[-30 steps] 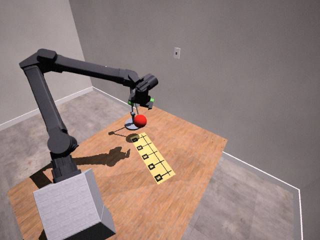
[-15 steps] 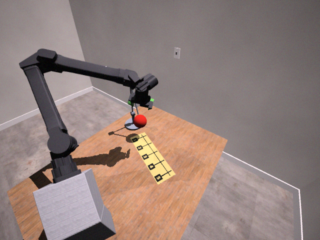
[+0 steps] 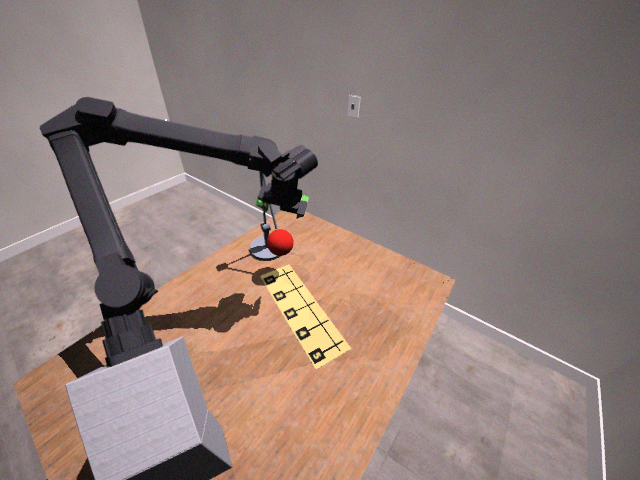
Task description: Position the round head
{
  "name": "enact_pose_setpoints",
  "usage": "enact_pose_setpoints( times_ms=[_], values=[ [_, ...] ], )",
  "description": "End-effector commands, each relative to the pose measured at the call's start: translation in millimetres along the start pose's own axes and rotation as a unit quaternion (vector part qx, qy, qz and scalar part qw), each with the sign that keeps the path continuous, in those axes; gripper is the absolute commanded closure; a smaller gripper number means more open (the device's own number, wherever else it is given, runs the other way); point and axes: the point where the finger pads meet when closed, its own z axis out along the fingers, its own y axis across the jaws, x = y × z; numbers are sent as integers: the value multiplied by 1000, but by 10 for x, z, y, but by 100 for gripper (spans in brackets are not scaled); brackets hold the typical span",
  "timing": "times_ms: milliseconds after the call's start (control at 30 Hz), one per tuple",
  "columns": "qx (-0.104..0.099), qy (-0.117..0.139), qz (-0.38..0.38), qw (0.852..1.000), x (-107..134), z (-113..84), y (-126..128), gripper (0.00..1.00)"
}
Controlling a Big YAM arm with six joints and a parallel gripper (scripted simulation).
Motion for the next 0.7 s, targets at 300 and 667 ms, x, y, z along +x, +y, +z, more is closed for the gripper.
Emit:
enact_pose_setpoints(
  times_ms=[300, 667],
  values=[
    [-11, 6, 62, 998, -34, -21, -4, 0],
    [-13, 9, 77, 997, 4, -17, -1, 0]
  ],
)
